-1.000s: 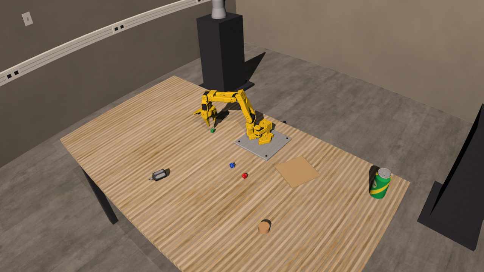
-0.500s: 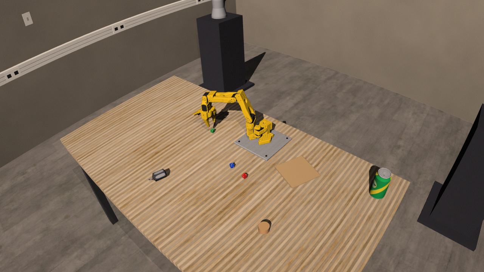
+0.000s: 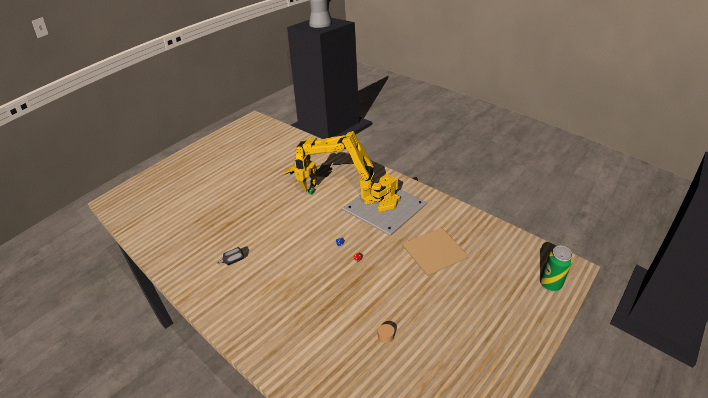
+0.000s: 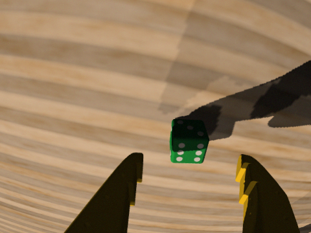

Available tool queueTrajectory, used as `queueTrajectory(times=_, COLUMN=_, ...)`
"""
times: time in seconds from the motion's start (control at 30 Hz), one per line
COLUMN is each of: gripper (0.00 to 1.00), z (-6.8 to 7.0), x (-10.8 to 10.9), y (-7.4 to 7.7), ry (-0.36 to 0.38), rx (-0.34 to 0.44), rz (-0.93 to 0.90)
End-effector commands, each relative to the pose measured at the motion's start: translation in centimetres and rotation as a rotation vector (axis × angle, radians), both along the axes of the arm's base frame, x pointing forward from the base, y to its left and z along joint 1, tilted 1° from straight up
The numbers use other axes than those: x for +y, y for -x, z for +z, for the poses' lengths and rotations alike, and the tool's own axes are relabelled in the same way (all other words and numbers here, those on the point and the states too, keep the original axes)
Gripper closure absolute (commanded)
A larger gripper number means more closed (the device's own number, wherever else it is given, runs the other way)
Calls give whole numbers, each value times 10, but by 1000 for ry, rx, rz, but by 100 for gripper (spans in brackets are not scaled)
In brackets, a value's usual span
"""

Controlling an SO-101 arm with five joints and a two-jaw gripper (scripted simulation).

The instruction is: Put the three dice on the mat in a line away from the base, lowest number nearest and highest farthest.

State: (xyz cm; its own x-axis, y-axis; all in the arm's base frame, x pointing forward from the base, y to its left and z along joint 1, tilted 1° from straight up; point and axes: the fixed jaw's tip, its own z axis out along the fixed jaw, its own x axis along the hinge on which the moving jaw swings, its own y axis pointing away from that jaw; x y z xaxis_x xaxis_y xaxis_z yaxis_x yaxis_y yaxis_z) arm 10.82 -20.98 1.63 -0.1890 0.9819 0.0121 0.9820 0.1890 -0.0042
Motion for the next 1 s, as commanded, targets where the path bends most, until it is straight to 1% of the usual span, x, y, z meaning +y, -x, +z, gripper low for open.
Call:
queueTrajectory(times=0.0, gripper=75, z=-12, x=2, y=3, ry=-22, rx=9, rz=-11)
queueTrajectory(times=0.07, gripper=75, z=-12, x=2, y=3, ry=-22, rx=9, rz=-11)
queueTrajectory(times=0.23, gripper=75, z=-18, x=3, y=3, ry=-22, rx=9, rz=-11)
queueTrajectory(times=0.4, gripper=75, z=-21, x=3, y=3, ry=-22, rx=9, rz=-11)
queueTrajectory(times=0.97, gripper=76, z=-21, x=3, y=4, ry=-22, rx=9, rz=-11)
